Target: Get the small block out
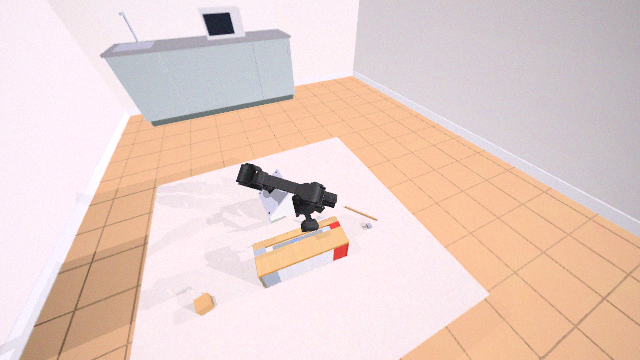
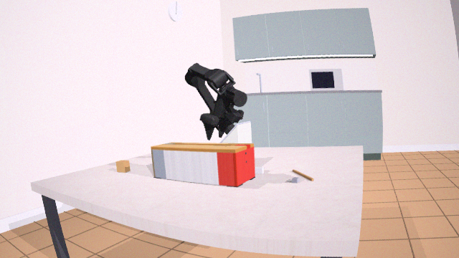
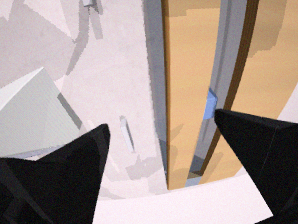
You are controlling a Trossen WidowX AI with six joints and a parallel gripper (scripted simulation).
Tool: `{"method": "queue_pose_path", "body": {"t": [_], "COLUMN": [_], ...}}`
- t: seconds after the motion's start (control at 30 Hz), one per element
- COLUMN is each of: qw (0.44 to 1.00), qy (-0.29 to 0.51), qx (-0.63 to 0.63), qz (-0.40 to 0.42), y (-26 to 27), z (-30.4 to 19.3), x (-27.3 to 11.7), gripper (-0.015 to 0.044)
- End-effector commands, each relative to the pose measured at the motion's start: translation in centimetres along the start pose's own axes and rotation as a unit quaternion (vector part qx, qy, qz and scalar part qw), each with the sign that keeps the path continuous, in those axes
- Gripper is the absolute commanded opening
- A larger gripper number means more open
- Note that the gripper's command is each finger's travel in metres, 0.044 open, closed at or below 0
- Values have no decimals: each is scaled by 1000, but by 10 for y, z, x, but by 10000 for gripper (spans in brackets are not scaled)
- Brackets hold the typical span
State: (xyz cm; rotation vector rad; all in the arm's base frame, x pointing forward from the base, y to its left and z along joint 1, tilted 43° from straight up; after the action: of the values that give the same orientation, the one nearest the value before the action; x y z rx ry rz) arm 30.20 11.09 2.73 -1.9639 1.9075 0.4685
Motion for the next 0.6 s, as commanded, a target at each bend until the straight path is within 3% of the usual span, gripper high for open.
{"method": "queue_pose_path", "body": {"t": [0.0,0.57], "qw": [1000,1000], "qy": [3,4], "qx": [-4,-4], "qz": [1,1], "y": [0,-5], "z": [2,12], "x": [8,34], "gripper": [400,400]}}
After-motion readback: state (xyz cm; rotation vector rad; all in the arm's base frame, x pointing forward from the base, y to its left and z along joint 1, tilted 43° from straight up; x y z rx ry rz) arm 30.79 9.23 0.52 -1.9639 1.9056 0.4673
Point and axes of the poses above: the point midway between the two fingers, 35 mm back from their tips, its own x axis out along the fingers, its own y axis across the jaws, z = x × y, the point moved 3 cm from there along -x, back along the fingers, and after that the axes turned 6 degrees about -x, right-handed, at the moved point
